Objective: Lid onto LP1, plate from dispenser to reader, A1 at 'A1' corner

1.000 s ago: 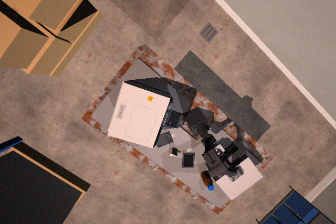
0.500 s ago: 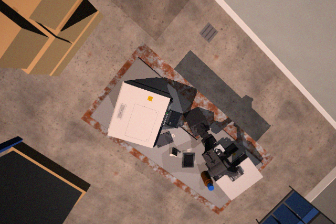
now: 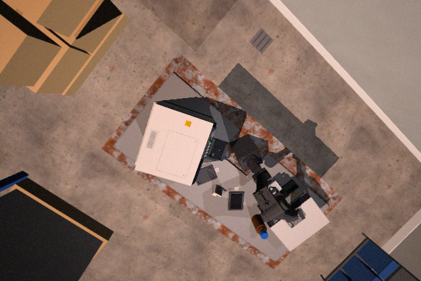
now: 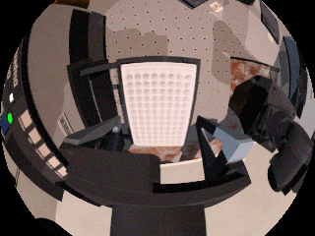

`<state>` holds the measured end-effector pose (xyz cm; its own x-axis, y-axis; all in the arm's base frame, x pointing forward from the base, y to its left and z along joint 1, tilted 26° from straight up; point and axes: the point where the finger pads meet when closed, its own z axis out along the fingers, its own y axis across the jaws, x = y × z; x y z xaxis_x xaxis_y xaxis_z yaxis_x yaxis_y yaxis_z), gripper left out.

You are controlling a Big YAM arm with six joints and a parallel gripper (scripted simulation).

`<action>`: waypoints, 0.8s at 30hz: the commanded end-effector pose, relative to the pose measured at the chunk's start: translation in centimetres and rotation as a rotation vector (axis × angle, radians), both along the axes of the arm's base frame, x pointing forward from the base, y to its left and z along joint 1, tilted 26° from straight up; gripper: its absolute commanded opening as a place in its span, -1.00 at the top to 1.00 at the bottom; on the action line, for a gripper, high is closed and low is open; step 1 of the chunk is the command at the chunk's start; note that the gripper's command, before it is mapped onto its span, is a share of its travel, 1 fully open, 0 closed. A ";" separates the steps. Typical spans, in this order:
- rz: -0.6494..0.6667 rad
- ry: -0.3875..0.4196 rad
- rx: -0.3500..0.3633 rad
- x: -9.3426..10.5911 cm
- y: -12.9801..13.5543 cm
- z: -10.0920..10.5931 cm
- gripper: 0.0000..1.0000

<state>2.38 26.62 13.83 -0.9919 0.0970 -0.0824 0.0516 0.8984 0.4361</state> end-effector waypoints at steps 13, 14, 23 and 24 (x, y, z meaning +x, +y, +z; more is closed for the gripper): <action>0.002 0.002 0.054 -0.3 1.0 1.7 -1.00; 0.002 0.001 0.058 -0.3 1.1 1.9 -1.00; 0.002 0.001 0.074 -0.3 1.5 2.7 -1.00; 0.002 0.001 0.075 -0.3 1.6 2.8 -1.00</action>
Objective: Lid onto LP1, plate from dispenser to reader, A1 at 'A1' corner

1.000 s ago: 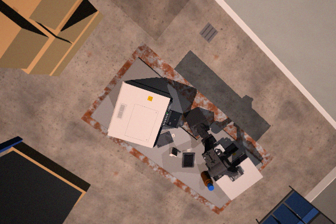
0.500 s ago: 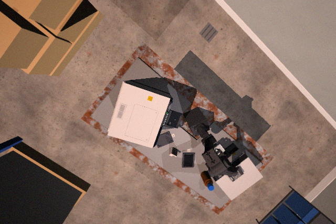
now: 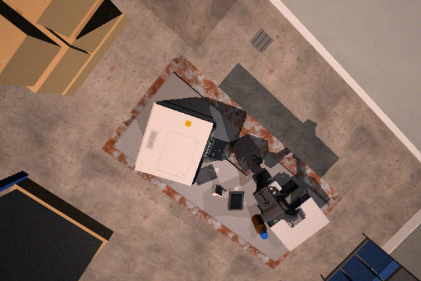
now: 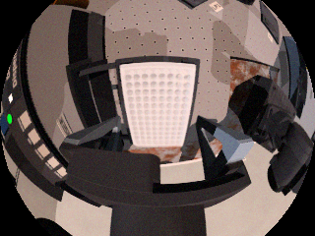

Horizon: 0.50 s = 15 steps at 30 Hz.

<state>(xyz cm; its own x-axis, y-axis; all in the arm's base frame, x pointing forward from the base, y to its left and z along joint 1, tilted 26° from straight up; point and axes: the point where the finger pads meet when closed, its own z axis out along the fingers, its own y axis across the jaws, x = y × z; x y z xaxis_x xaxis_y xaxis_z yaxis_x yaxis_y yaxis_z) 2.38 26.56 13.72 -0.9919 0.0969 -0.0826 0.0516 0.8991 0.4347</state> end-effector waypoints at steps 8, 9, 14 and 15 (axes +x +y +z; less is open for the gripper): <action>0.002 0.001 0.083 -0.3 1.8 3.2 -1.00; 0.002 0.001 0.083 -0.3 1.8 3.2 -1.00; 0.002 0.001 0.085 -0.3 1.9 3.3 -1.00; 0.002 0.001 0.080 -0.3 1.8 3.1 -1.00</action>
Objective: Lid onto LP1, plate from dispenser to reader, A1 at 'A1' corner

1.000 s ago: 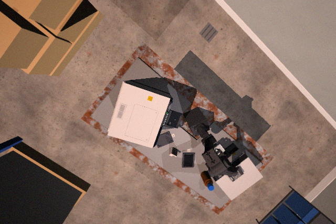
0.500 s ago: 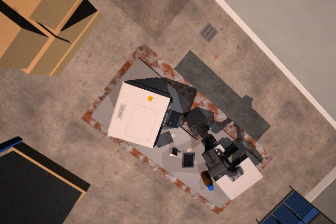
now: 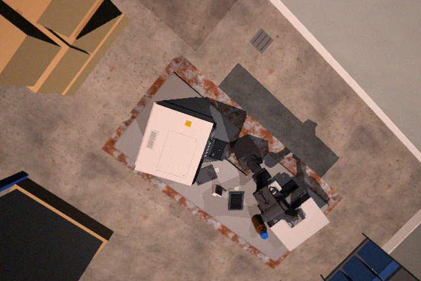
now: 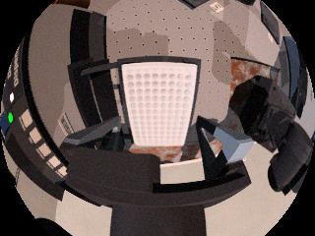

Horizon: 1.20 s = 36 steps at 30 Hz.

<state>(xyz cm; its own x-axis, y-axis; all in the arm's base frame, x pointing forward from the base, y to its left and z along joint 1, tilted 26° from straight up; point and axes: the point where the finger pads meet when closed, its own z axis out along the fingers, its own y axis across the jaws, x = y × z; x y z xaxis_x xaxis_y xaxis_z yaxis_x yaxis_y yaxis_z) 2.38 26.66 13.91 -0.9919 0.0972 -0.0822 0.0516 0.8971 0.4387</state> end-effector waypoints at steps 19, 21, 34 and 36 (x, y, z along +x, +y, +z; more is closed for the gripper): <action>0.000 -0.007 -0.010 0.3 0.3 -0.8 -1.00; -0.003 -0.008 0.002 0.4 0.4 -0.6 -1.00; 0.000 -0.003 -0.005 0.4 0.6 -1.1 -1.00; 0.000 -0.003 -0.006 0.5 0.6 -1.2 -1.00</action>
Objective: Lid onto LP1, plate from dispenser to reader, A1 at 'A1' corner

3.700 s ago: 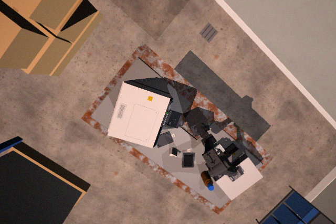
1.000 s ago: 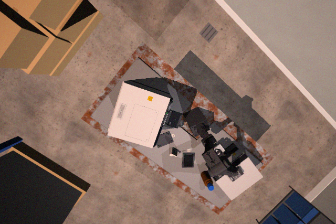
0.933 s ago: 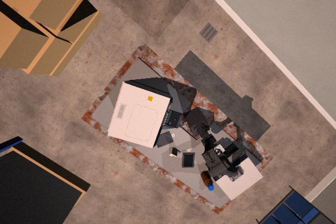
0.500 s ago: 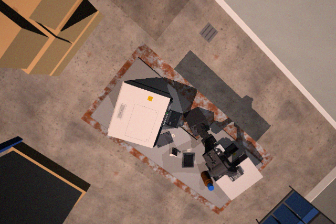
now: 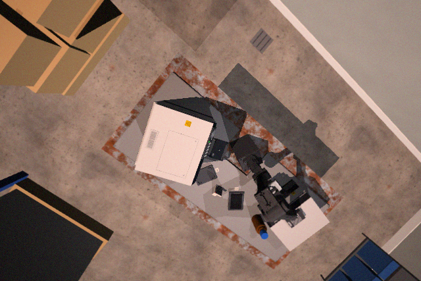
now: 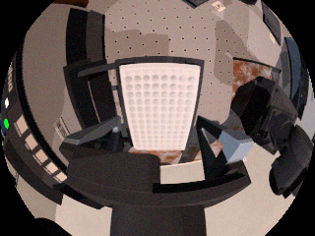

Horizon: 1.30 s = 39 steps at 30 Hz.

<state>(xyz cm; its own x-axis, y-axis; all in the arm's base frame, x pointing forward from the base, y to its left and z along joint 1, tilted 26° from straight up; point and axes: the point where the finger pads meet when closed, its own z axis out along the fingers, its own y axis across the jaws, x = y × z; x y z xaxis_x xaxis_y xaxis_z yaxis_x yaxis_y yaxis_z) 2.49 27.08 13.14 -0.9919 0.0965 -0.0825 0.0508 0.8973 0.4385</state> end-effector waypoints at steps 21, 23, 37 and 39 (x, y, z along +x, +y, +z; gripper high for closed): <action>-0.001 -0.003 0.008 0.5 0.5 -0.8 -1.00; -0.001 -0.003 0.001 0.5 0.6 -1.1 -1.00; -0.001 -0.003 -0.006 0.6 0.7 -1.7 -1.00; -0.001 -0.004 0.006 0.6 1.1 -1.4 -1.00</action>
<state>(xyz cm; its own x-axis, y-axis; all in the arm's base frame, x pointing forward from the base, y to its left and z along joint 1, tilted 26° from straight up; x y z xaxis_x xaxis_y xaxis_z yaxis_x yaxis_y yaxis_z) 2.68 27.55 11.64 -0.9919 0.0969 -0.0827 0.0518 0.8996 0.4337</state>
